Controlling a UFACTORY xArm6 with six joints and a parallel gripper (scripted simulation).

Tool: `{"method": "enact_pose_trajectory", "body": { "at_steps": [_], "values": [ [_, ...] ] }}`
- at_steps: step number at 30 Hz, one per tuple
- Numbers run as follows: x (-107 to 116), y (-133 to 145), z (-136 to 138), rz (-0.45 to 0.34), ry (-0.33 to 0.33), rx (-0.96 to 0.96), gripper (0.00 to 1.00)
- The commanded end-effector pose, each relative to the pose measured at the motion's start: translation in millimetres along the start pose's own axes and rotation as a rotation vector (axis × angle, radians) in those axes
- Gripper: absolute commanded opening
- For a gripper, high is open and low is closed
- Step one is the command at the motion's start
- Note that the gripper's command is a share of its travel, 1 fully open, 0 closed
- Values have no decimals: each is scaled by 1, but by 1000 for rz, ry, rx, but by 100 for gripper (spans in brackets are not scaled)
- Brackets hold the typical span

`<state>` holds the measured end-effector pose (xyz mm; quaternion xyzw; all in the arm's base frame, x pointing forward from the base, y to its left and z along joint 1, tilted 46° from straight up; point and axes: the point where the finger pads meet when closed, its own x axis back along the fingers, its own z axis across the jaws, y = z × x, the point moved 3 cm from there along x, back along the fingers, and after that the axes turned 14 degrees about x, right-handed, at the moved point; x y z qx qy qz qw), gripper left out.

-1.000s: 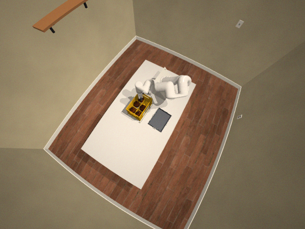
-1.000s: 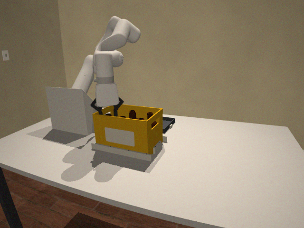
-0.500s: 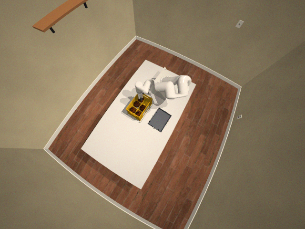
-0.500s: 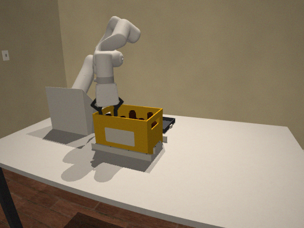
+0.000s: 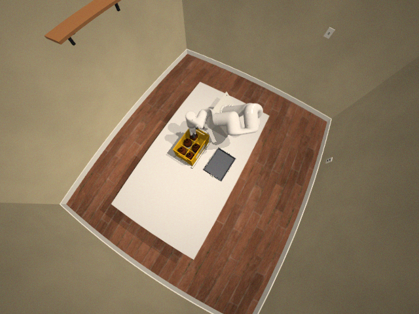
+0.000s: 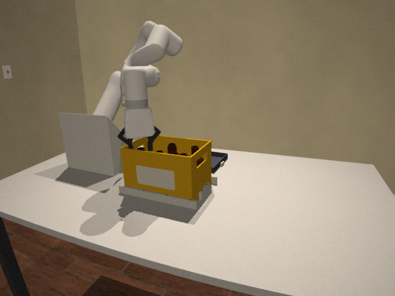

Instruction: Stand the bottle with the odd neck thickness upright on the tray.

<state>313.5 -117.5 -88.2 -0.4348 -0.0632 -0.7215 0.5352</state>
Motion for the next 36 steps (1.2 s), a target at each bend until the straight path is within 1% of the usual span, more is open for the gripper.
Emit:
{"method": "enact_pose_trajectory", "body": {
  "at_steps": [1, 6, 12, 21, 23, 31, 36],
  "values": [
    [2, 1, 0, -3, -1, 1, 65],
    [4, 1, 0, -3, -1, 1, 65],
    [14, 1, 0, -3, -1, 1, 65],
    [42, 1, 0, -3, -1, 1, 65],
    [42, 1, 0, -3, -1, 1, 65],
    [69, 1, 0, -3, -1, 1, 65],
    [80, 1, 0, -3, -1, 1, 65]
  ]
}}
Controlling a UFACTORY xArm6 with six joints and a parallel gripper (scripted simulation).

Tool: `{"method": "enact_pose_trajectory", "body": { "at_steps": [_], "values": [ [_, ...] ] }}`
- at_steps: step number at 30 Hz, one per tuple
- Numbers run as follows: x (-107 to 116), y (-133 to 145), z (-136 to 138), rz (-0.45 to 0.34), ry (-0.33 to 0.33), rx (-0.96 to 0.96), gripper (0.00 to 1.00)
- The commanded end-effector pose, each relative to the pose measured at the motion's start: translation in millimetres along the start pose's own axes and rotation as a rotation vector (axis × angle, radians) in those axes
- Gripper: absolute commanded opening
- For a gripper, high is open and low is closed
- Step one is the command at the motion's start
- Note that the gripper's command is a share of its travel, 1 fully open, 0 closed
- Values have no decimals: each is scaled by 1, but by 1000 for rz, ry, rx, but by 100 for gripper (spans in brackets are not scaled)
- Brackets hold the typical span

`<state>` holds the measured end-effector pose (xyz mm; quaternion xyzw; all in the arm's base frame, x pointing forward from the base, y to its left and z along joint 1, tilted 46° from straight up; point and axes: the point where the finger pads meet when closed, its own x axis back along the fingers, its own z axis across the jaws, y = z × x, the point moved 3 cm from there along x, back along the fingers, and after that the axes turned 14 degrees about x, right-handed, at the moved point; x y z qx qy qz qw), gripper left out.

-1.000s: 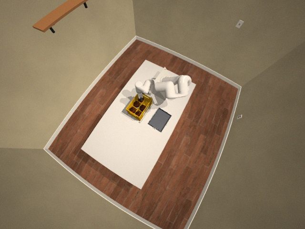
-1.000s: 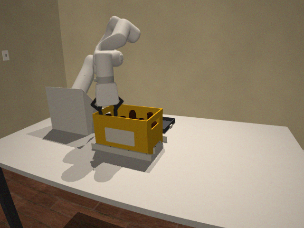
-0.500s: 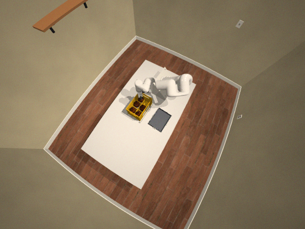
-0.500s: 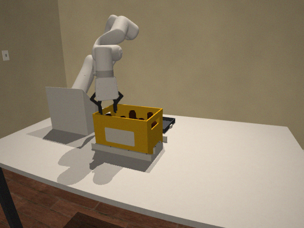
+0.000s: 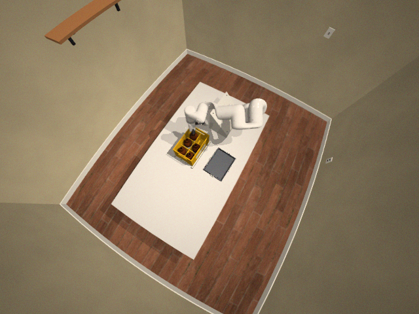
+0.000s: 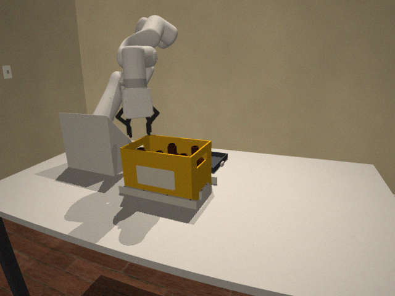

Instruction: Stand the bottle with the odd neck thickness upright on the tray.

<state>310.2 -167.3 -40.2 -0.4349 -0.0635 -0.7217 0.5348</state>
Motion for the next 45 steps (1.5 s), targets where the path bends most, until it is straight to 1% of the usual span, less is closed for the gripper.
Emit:
{"method": "enact_pose_trajectory", "body": {
  "at_steps": [1, 11, 12, 45],
  "values": [
    [13, 1, 0, -2, 0, 1, 65],
    [17, 1, 0, -2, 0, 1, 65],
    [17, 1, 0, -2, 0, 1, 0],
    [17, 1, 0, -2, 0, 1, 0]
  ]
}}
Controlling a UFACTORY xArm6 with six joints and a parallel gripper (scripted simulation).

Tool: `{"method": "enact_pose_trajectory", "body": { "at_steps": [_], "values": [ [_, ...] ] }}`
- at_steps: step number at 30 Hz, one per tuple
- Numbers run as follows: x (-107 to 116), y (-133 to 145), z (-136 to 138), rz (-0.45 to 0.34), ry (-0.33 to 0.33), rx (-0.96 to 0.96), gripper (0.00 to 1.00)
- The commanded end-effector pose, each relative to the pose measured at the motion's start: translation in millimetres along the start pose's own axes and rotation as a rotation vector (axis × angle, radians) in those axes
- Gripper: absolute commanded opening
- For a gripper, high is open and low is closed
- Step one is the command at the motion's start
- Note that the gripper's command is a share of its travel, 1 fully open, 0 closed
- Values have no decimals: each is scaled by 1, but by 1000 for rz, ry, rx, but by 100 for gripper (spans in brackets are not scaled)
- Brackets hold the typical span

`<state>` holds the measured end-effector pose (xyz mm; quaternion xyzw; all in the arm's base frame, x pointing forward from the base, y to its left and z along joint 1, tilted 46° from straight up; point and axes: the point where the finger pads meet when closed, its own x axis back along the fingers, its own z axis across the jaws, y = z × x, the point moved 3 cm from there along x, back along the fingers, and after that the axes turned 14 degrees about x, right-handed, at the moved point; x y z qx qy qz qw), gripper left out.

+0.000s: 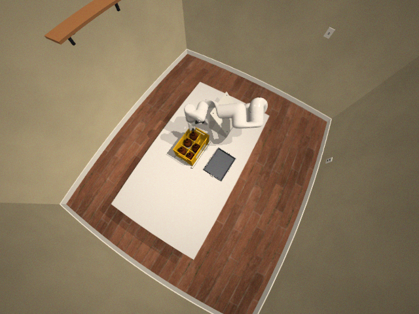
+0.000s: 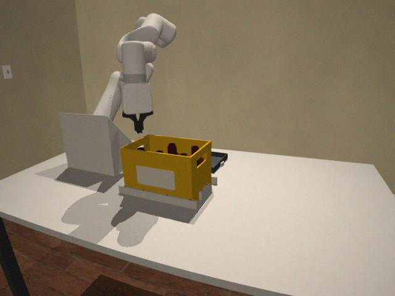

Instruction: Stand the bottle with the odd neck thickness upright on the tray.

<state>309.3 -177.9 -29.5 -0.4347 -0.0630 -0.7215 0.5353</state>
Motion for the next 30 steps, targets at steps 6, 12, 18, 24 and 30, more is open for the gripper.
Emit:
{"method": "enact_pose_trajectory", "body": {
  "at_steps": [6, 12, 18, 24, 30],
  "values": [
    [6, 38, 39, -9, -7, -4, 0],
    [7, 65, 76, -11, -9, -5, 0],
    [6, 87, 114, -10, -7, -3, 0],
    [2, 105, 157, -5, -2, 0, 0],
    [1, 106, 162, -4, -1, 1, 0]
  ]
}}
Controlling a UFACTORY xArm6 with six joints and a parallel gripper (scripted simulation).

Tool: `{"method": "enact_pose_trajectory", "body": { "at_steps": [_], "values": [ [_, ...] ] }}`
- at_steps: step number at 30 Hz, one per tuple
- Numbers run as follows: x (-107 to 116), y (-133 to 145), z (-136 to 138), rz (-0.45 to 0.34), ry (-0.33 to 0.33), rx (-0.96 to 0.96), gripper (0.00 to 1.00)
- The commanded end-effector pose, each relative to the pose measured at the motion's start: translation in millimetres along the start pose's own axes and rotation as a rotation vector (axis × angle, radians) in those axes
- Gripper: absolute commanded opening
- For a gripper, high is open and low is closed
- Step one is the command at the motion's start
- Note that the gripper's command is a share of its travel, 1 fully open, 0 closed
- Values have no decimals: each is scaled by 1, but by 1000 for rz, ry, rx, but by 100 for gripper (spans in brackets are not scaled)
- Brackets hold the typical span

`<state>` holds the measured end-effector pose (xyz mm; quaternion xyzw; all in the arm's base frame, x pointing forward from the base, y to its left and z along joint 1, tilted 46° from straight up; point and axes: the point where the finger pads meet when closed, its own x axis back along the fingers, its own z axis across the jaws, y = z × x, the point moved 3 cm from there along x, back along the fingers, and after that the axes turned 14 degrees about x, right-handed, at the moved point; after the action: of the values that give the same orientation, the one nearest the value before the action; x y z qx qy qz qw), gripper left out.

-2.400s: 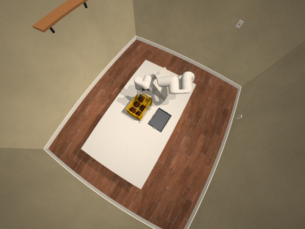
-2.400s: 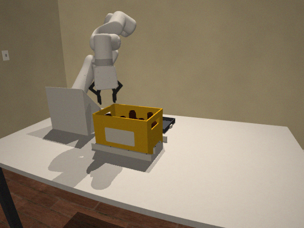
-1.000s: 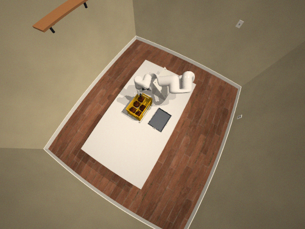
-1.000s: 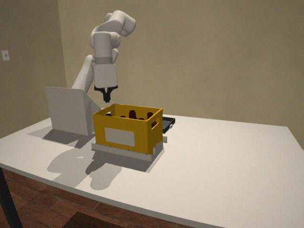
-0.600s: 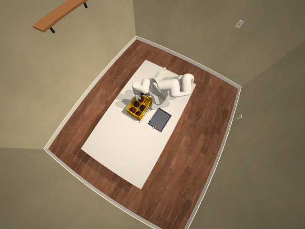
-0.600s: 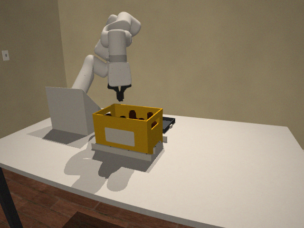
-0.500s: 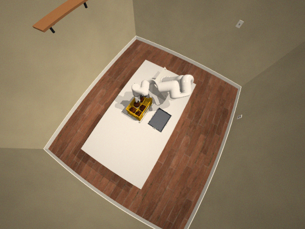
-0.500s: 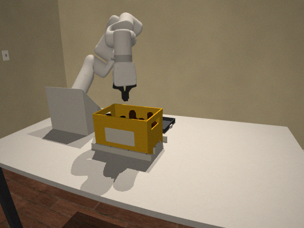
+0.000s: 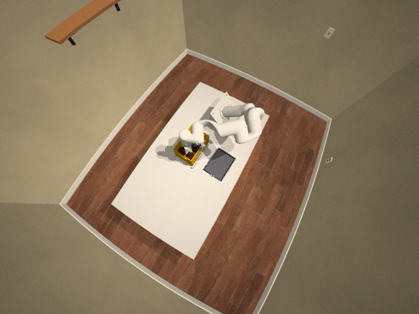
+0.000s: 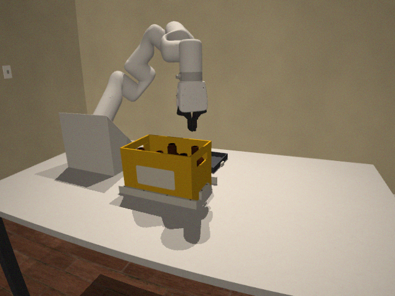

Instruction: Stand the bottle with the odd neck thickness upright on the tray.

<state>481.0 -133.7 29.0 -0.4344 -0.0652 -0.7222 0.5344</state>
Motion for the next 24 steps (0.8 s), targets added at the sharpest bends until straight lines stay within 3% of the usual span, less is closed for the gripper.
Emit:
{"method": "enact_pose_trajectory", "body": {
  "at_steps": [1, 2, 3, 24],
  "values": [
    [1, 5, 5, 0, 0, -2, 0],
    [1, 5, 5, 0, 0, -2, 0],
    [1, 5, 5, 0, 0, -2, 65],
    [1, 5, 5, 0, 0, -2, 65]
  ]
}}
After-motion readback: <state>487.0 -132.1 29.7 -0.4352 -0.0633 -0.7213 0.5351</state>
